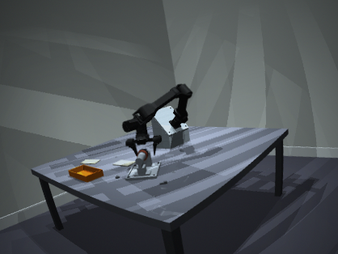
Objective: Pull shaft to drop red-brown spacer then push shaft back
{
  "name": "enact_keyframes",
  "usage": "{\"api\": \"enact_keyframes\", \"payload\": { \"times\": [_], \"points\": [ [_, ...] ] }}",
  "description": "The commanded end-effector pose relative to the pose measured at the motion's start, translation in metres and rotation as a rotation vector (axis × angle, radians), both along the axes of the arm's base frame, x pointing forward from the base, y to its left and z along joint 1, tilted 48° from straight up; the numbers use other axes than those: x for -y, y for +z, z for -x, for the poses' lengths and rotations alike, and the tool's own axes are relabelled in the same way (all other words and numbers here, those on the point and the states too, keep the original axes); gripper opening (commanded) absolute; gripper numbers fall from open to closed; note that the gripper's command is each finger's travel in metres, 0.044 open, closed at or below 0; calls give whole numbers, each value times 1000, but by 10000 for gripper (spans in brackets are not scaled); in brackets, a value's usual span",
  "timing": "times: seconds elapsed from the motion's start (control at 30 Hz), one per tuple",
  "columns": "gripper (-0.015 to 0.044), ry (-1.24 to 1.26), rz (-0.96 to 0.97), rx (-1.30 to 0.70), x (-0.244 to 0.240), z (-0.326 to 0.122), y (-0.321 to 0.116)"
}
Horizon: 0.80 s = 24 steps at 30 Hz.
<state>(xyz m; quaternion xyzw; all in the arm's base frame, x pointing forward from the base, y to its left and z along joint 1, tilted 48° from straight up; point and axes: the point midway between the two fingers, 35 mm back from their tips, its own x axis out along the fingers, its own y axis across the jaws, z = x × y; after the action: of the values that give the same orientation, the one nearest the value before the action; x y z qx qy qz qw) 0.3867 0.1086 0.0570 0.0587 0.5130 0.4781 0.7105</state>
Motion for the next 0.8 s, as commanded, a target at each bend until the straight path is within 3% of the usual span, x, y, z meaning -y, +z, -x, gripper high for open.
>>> {"api": "enact_keyframes", "payload": {
  "times": [0.0, 0.37, 0.77],
  "points": [
    [440, -3, -5, -5, -1, 1, -1],
    [440, -3, -5, -5, -1, 1, -1],
    [125, 0, 0, 0, 0, 0, 0]
  ]
}}
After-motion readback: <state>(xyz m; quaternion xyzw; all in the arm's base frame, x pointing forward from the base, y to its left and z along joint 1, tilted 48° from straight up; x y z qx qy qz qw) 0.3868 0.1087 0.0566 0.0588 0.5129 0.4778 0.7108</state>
